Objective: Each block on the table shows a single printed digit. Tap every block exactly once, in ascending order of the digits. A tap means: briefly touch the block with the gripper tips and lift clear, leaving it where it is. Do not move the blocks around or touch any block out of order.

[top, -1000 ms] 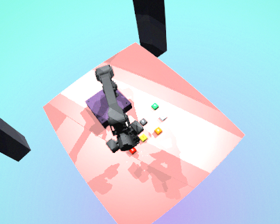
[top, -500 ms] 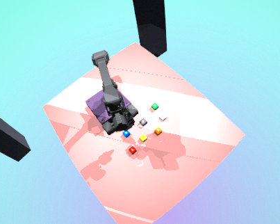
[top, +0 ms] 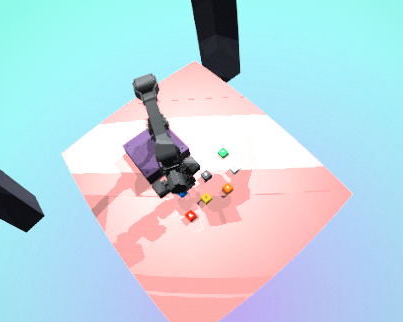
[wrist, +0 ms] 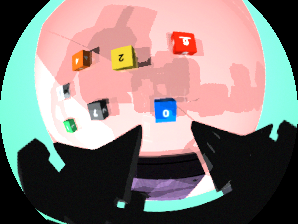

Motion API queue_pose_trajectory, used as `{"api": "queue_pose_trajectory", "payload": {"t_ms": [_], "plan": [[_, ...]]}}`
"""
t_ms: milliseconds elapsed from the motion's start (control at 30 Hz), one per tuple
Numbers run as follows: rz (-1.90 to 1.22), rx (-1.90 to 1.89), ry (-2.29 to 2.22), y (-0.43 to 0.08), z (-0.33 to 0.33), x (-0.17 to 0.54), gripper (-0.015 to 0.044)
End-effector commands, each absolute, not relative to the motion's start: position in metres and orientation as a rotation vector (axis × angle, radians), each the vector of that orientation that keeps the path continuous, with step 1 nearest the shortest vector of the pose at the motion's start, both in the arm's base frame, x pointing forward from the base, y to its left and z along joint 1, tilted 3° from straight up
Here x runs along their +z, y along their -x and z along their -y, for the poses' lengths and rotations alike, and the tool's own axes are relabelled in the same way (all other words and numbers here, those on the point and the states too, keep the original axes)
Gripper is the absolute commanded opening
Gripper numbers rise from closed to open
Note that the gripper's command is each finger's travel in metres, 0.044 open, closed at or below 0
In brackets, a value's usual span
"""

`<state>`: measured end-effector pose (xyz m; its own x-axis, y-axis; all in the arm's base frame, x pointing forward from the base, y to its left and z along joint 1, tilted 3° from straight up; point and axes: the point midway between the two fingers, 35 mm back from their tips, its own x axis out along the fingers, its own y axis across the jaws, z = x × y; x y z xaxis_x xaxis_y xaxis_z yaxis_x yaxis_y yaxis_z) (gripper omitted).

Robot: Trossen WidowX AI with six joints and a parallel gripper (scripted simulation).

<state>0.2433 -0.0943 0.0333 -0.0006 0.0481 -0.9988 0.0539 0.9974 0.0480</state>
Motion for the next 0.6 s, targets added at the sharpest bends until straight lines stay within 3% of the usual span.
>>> {"api": "queue_pose_trajectory", "payload": {"t_ms": [0, 100, 567], "plan": [[-1.564, -0.009, -0.078, -0.2432, 0.0932, 0.0223, 0.0085], [-1.564, -0.009, -0.078, -0.2432, 0.0932, 0.0223, 0.002], [-1.564, -0.009, -0.078, -0.2434, 0.0931, 0.0183, 0.002]]}}
